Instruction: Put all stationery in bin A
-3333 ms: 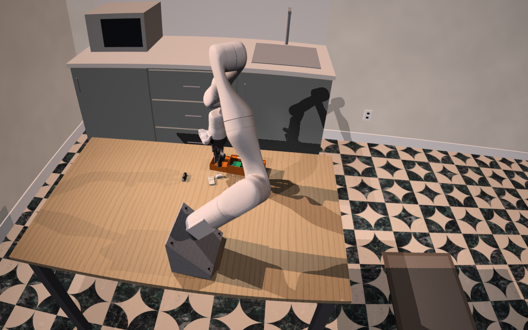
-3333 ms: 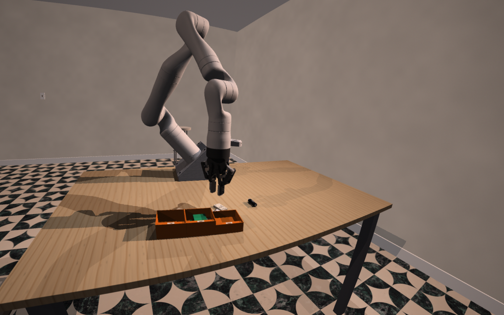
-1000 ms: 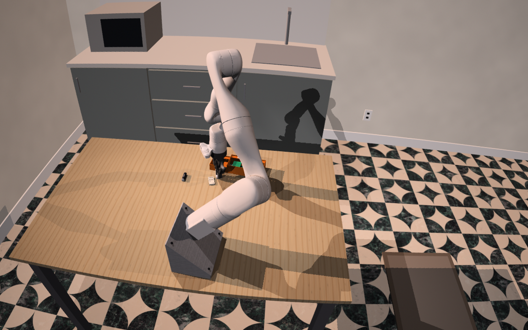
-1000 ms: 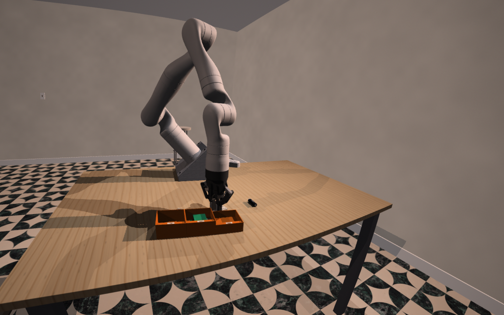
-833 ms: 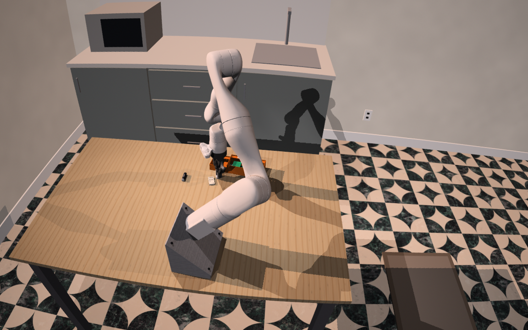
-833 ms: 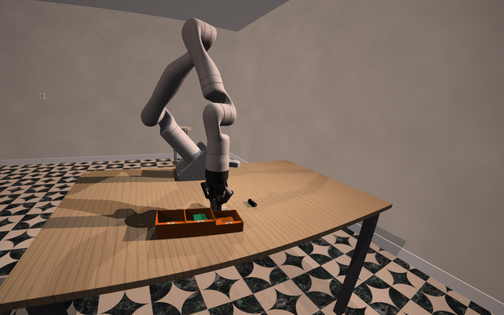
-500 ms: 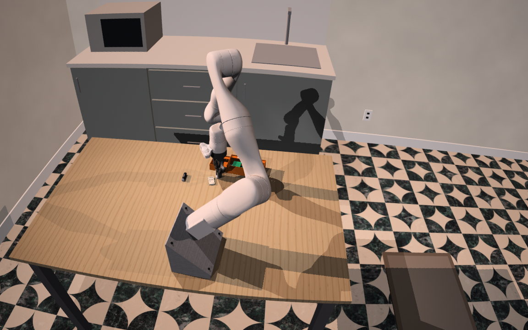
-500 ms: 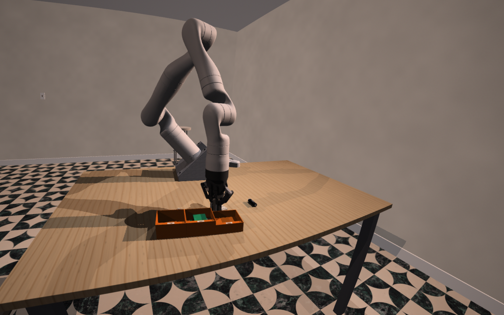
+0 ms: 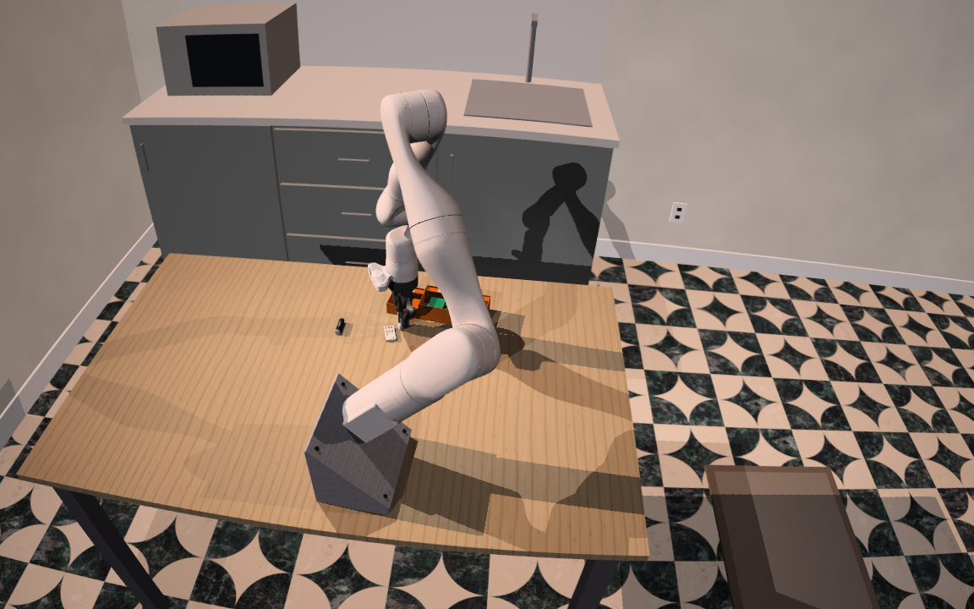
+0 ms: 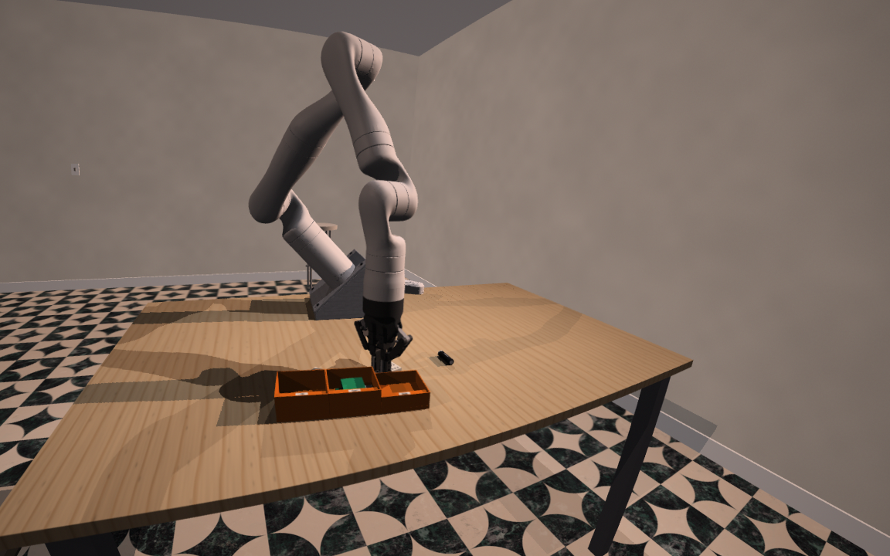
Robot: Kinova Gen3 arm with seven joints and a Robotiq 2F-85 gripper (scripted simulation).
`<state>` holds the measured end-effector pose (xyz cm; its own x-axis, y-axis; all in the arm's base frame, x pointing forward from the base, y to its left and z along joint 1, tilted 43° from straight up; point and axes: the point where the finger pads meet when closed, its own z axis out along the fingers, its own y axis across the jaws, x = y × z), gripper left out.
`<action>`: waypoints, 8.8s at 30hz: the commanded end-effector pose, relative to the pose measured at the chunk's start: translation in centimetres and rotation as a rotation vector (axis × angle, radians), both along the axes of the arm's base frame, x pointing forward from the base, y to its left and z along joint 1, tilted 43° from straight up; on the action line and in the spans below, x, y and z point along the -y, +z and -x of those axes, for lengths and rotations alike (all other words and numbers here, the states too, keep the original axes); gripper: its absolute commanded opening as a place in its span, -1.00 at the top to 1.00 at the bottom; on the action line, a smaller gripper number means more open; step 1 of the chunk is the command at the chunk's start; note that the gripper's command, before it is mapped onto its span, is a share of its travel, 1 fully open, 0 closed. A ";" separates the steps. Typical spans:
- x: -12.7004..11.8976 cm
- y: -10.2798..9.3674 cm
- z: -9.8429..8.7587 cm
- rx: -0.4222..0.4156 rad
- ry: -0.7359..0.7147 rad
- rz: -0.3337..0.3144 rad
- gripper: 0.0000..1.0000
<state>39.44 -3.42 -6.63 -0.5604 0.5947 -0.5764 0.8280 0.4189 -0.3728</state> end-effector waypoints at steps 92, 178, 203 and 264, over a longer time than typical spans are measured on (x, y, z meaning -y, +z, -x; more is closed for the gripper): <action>-4.0 4.1 0.0 0.004 0.001 -0.004 0.80; 2.2 7.6 -7.1 0.437 -0.463 -0.020 0.80; 2.5 7.6 -7.3 0.440 -0.462 -0.017 0.41; 0.5 9.8 -7.3 0.438 -0.463 -0.017 0.41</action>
<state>46.53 -4.18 2.93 0.0426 0.7280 -0.6843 0.9989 -0.0170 0.0440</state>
